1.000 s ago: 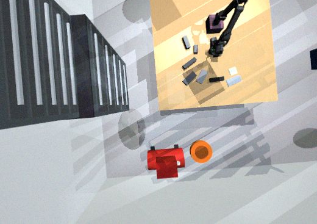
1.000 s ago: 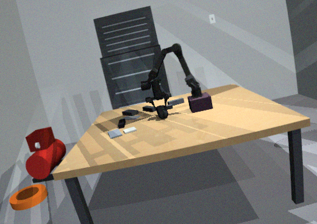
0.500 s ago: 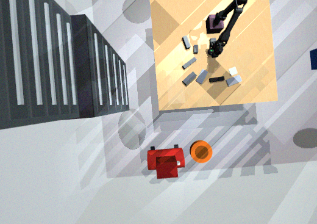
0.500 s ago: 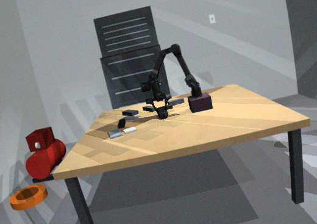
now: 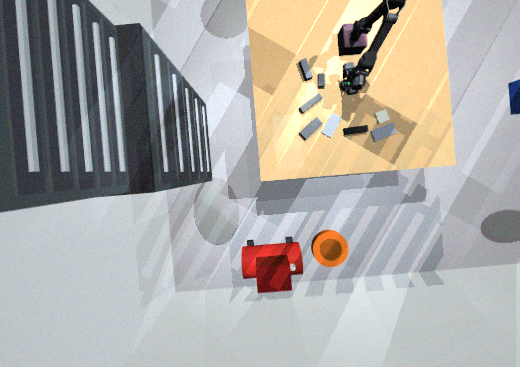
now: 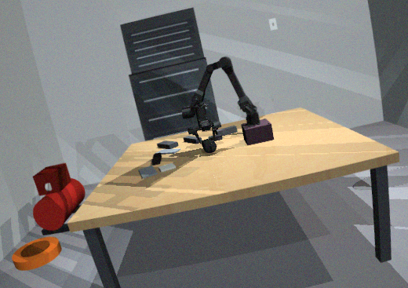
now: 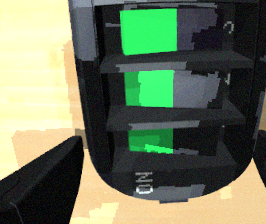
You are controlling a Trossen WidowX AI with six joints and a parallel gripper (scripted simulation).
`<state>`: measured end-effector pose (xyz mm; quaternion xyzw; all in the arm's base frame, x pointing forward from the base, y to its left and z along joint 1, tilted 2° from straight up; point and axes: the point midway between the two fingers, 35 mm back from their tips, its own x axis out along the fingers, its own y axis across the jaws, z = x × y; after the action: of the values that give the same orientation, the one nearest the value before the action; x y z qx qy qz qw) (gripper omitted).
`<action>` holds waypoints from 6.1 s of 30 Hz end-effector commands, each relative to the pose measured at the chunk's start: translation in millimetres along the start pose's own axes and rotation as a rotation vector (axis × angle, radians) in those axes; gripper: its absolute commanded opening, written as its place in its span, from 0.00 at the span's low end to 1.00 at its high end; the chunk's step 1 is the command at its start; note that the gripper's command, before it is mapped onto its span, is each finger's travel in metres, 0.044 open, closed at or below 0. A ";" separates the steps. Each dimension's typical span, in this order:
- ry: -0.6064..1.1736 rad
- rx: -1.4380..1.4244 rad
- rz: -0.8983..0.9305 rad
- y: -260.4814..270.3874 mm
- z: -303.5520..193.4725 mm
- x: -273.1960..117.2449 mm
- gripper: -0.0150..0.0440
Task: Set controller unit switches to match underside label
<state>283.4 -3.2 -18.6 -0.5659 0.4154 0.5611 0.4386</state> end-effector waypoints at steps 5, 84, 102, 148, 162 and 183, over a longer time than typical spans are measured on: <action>0.000 0.000 0.000 0.0 0.0 0.1 1.00; -0.003 0.000 -0.002 -0.4 59.7 -89.9 0.74; -0.011 -0.021 0.001 46.3 57.2 -30.1 0.56; -0.008 -0.018 0.005 47.7 56.2 -78.7 0.57; -0.008 -0.018 0.005 47.7 56.2 -78.7 0.25; -0.008 -0.015 0.004 47.5 56.3 -78.4 1.00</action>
<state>220.4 36.3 59.1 -0.5661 0.4108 0.5674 0.4346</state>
